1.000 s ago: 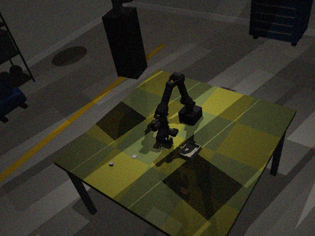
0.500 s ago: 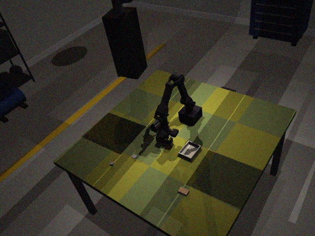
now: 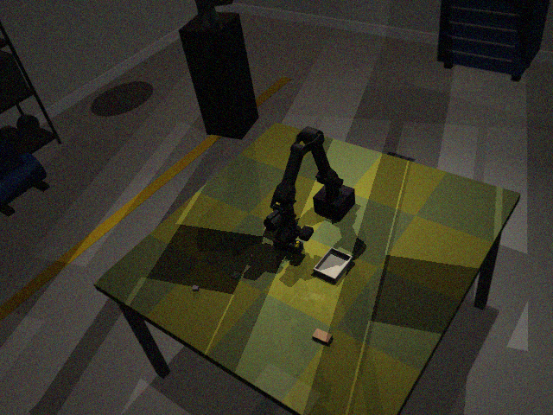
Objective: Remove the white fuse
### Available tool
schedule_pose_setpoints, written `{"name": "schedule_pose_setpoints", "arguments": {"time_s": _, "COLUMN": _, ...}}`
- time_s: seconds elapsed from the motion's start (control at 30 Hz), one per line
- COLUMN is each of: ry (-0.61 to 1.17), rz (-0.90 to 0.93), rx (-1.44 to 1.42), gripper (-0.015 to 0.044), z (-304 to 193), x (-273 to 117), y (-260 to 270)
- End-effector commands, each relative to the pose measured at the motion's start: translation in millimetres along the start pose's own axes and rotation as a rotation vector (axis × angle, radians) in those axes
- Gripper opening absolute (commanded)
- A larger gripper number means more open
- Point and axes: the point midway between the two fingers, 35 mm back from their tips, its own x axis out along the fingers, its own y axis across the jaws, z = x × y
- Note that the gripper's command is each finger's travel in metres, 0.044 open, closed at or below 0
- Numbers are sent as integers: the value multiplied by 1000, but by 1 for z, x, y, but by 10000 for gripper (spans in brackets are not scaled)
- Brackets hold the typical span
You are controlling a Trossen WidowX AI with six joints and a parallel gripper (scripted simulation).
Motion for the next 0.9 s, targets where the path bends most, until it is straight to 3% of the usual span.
{"name": "schedule_pose_setpoints", "arguments": {"time_s": 0.0, "ry": 1, "rz": 0, "rx": 0, "gripper": 0, "z": 0, "x": -2, "y": 0}}
{"name": "schedule_pose_setpoints", "arguments": {"time_s": 0.87, "ry": 2, "rz": -1, "rx": 1, "gripper": 0, "z": 0, "x": -14, "y": 0}}
